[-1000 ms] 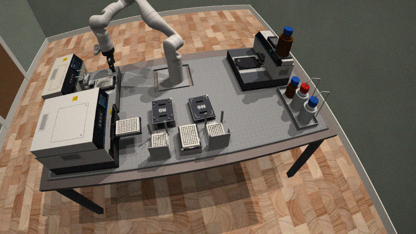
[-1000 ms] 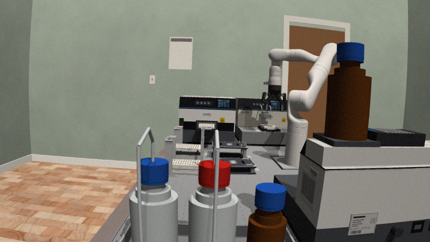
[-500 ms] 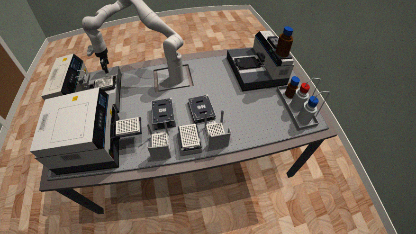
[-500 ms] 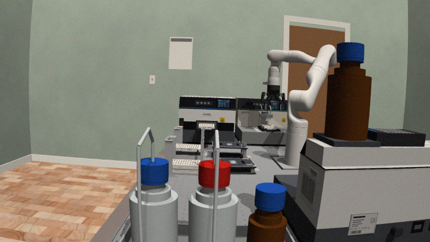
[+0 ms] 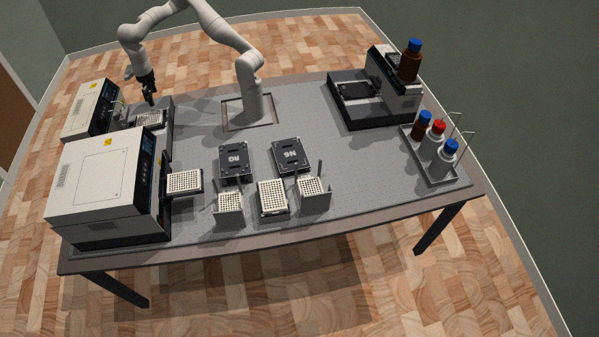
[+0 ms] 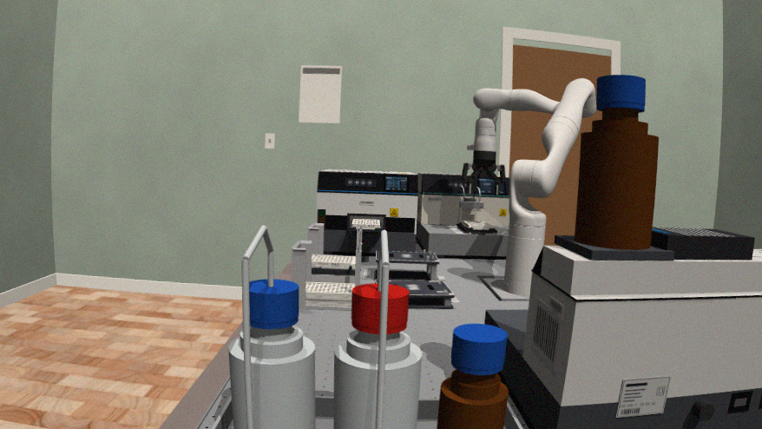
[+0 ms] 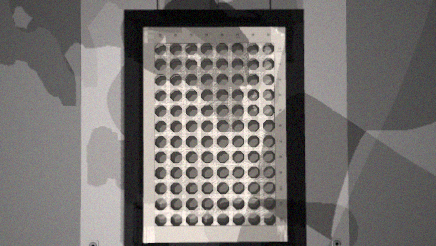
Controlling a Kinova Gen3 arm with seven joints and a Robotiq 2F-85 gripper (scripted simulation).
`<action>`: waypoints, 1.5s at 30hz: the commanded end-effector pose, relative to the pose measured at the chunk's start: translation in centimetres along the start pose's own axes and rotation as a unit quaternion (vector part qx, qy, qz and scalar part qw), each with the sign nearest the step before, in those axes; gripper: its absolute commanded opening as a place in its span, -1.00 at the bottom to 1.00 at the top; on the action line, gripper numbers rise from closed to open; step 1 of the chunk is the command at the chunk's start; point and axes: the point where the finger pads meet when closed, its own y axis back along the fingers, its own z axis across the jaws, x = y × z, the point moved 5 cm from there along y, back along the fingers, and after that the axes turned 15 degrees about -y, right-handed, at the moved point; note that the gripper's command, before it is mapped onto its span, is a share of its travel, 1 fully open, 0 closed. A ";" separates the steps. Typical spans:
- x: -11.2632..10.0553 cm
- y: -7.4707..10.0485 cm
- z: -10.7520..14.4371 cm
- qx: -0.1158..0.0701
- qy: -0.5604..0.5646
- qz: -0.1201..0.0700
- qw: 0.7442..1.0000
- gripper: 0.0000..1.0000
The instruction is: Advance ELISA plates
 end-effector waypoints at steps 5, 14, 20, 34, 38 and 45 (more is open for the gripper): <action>0.0 0.1 -0.1 0.001 -0.004 0.000 1.000 1.00; 0.0 0.1 -0.1 0.001 -0.004 0.000 1.000 1.00; 0.0 0.1 -0.1 0.001 -0.004 0.000 1.000 1.00; 1.5 0.0 -0.3 -0.003 -0.001 0.001 1.000 1.00; 2.8 0.0 -0.6 -0.003 -0.001 0.001 1.000 1.00; 4.4 0.0 -1.0 -0.003 -0.001 0.000 1.000 1.00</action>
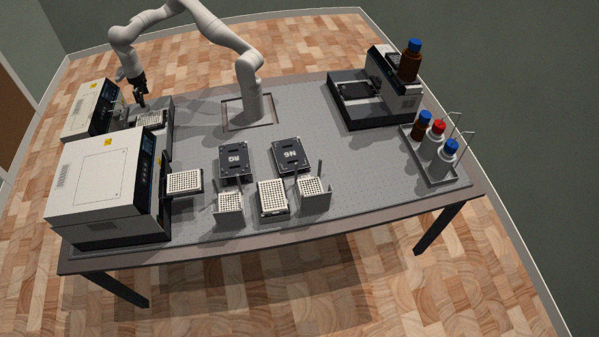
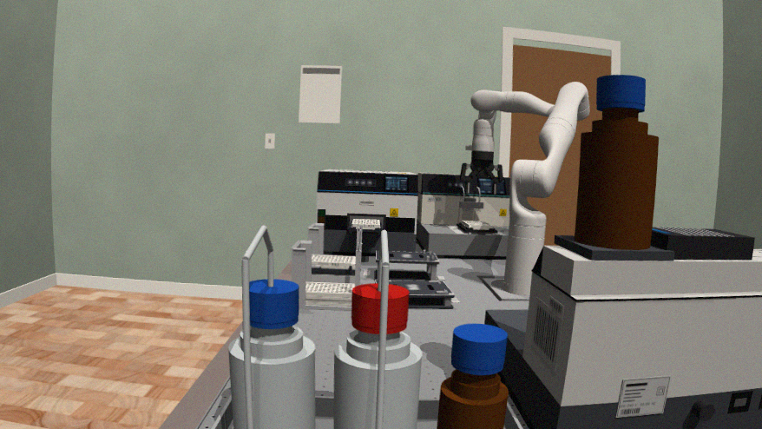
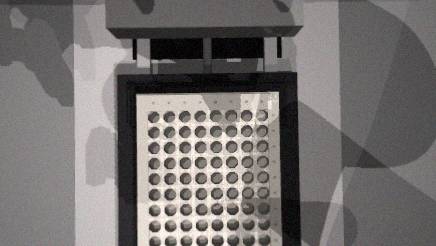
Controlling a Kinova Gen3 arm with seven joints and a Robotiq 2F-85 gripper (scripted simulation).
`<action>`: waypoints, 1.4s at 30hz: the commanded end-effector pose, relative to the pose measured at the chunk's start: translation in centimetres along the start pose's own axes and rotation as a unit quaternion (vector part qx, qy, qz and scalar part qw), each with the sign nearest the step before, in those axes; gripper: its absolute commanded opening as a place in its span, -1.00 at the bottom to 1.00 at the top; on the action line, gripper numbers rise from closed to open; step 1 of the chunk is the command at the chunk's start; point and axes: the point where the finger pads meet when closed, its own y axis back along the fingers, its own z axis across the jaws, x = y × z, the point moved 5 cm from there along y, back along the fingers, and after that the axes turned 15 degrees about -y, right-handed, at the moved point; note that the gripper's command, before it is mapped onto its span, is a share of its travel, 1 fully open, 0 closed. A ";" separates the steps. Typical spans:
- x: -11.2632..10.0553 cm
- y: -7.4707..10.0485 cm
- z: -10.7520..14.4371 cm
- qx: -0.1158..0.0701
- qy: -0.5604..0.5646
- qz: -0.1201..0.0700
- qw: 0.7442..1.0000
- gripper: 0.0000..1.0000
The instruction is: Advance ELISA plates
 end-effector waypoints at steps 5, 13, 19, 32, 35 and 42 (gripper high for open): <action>1.8 0.0 -0.7 -0.002 0.004 0.000 1.000 1.00; 1.6 0.1 -0.8 0.002 0.002 0.000 1.000 1.00; 1.6 0.1 -0.8 0.002 0.002 0.000 1.000 1.00; 1.7 -1.6 -0.8 0.002 -0.001 0.002 1.000 1.00; 1.7 -1.7 -0.8 0.002 0.001 0.002 1.000 1.00; 1.7 -2.7 -0.8 0.002 -0.002 0.002 1.000 1.00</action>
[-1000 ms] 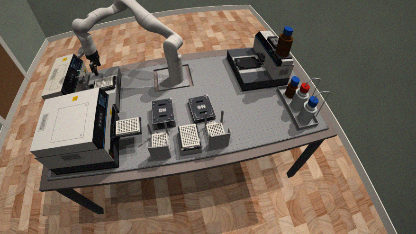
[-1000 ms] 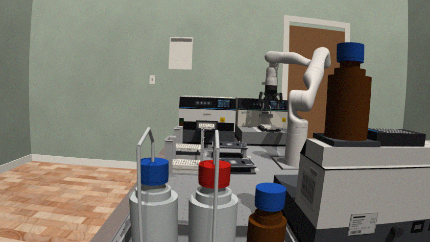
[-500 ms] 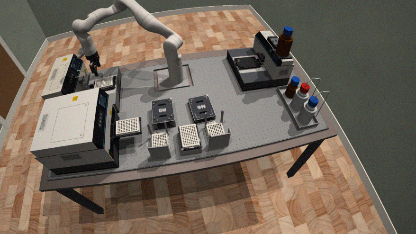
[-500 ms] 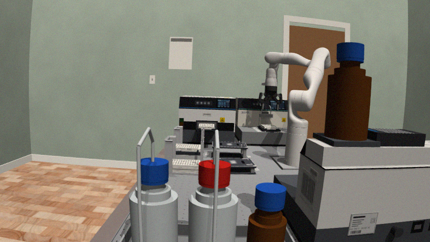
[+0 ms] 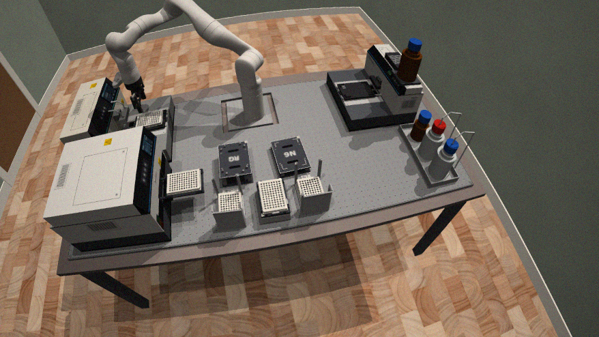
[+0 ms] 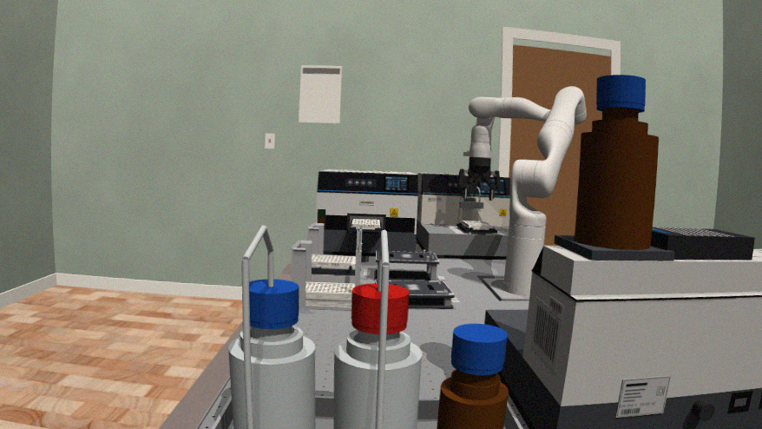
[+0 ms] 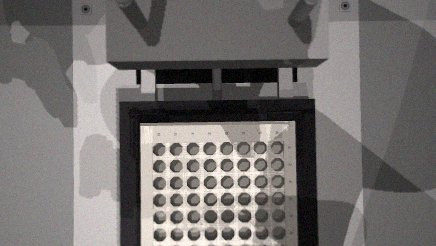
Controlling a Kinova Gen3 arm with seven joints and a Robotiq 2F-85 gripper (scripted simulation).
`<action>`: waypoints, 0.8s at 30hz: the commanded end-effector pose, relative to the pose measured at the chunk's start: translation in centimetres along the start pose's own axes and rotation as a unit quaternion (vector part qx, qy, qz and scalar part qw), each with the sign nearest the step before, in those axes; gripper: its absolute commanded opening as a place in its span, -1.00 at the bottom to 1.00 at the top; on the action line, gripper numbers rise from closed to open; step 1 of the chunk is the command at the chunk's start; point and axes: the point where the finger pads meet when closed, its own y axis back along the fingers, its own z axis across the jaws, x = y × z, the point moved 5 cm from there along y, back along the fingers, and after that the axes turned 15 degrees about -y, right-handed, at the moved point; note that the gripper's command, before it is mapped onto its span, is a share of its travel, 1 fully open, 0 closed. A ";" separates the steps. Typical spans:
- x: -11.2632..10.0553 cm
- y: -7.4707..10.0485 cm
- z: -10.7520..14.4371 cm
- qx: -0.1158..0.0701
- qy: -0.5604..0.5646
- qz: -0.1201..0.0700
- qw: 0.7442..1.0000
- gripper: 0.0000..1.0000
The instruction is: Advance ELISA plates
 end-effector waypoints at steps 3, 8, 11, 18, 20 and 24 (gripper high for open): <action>0.1 -1.0 0.1 -0.002 -0.002 0.002 1.000 1.00; 0.1 -1.5 0.2 -0.002 -0.002 0.002 1.000 1.00; 0.1 -1.8 0.2 -0.002 -0.002 0.002 1.000 1.00; 0.1 -2.7 0.2 -0.001 -0.002 0.002 1.000 1.00; 0.1 -3.0 0.2 -0.001 -0.002 0.002 1.000 1.00; 0.1 -3.5 0.1 -0.001 -0.002 0.002 1.000 1.00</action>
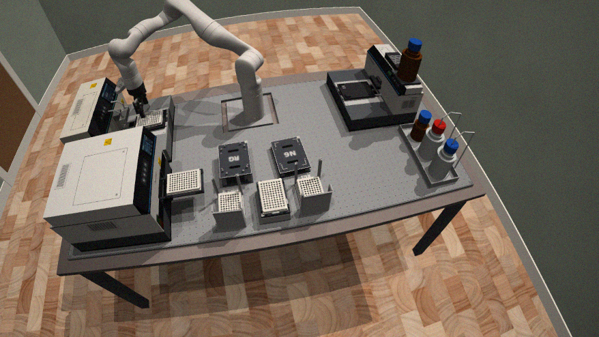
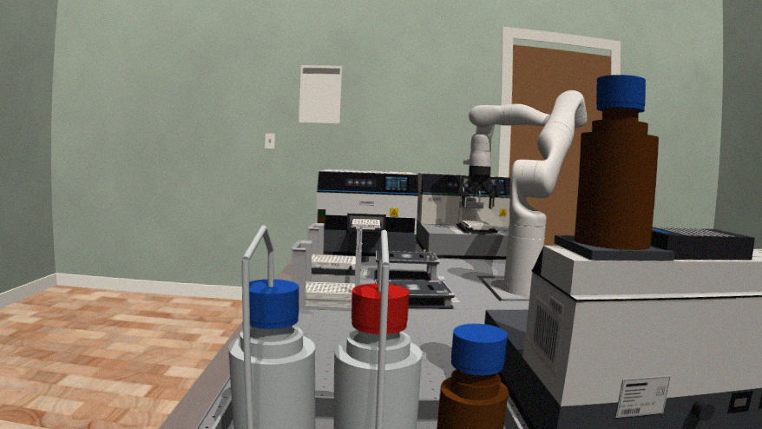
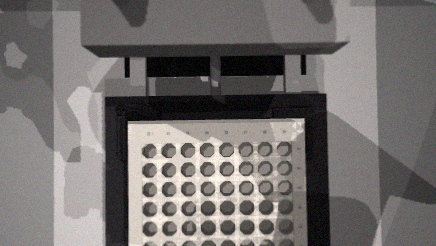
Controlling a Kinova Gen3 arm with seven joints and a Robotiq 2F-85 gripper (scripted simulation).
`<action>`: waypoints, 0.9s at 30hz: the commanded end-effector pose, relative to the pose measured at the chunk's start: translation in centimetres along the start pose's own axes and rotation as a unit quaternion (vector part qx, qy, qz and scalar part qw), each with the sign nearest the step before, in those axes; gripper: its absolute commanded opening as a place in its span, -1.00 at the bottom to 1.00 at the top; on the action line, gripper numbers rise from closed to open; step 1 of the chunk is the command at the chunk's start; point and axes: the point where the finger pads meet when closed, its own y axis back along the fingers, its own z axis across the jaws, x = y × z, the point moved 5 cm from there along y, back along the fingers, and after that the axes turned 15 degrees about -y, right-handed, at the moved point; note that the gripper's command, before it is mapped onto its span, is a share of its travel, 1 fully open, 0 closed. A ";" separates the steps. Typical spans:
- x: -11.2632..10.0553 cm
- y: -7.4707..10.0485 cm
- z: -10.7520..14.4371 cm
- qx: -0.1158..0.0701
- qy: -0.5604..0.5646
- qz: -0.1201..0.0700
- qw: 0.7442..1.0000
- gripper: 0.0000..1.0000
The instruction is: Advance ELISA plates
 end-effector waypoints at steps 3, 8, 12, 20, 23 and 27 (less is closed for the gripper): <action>0.1 -0.7 0.0 -0.001 0.001 0.002 1.000 1.00; 0.0 -1.4 0.0 -0.001 -0.001 0.002 1.000 1.00; 0.0 -1.9 0.0 -0.001 -0.001 0.002 1.000 1.00; 0.0 -2.7 0.0 -0.001 0.002 0.002 1.000 1.00; 0.0 -2.7 0.0 -0.003 0.001 0.002 1.000 1.00; 0.0 -2.7 0.0 -0.002 0.001 0.003 1.000 1.00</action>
